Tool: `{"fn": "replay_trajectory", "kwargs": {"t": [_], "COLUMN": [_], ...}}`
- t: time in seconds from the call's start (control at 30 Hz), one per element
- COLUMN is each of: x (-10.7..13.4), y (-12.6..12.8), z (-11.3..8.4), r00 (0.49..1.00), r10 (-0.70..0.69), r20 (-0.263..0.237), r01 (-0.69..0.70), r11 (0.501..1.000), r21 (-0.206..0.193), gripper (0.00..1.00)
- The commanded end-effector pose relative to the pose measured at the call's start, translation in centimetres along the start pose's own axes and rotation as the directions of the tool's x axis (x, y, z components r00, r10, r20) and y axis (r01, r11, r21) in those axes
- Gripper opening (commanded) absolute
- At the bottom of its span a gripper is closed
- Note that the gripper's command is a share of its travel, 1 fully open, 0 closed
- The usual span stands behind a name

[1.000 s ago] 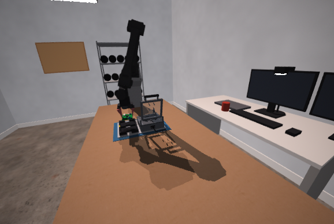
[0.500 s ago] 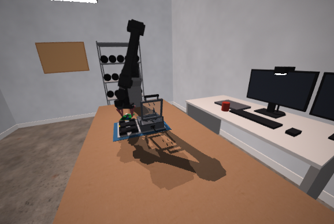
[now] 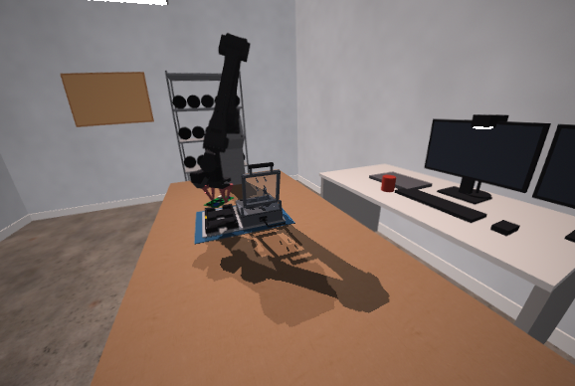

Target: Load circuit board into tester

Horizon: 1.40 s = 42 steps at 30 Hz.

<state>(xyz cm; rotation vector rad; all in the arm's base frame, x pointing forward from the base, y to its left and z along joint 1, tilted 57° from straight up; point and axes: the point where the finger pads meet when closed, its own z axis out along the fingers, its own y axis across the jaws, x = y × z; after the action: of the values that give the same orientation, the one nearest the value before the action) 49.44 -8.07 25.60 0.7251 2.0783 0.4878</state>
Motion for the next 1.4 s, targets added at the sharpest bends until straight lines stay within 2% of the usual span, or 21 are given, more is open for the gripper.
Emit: {"fn": "replay_trajectory", "kwargs": {"t": [0.0, 0.47, 0.53, 1.0, 1.37], "x": [-1.07, -1.06, -1.06, -1.05, -1.04], "y": [-0.19, -0.22, -0.22, -0.24, -0.25], "z": [-1.71, -1.7, -1.7, -1.69, -1.69], "r00": [0.994, 0.928, 0.928, 0.831, 0.774], "r10": [0.107, 0.372, 0.372, 0.556, 0.633], "r20": [0.035, 0.033, 0.033, 0.03, 0.028], "r01": [-0.107, -0.372, -0.372, -0.556, -0.633], "r11": [0.994, 0.928, 0.928, 0.831, 0.774], "r21": [-0.003, -0.012, -0.012, -0.017, -0.02], "gripper": [0.72, 0.72, 0.72, 0.72, 0.72]}}
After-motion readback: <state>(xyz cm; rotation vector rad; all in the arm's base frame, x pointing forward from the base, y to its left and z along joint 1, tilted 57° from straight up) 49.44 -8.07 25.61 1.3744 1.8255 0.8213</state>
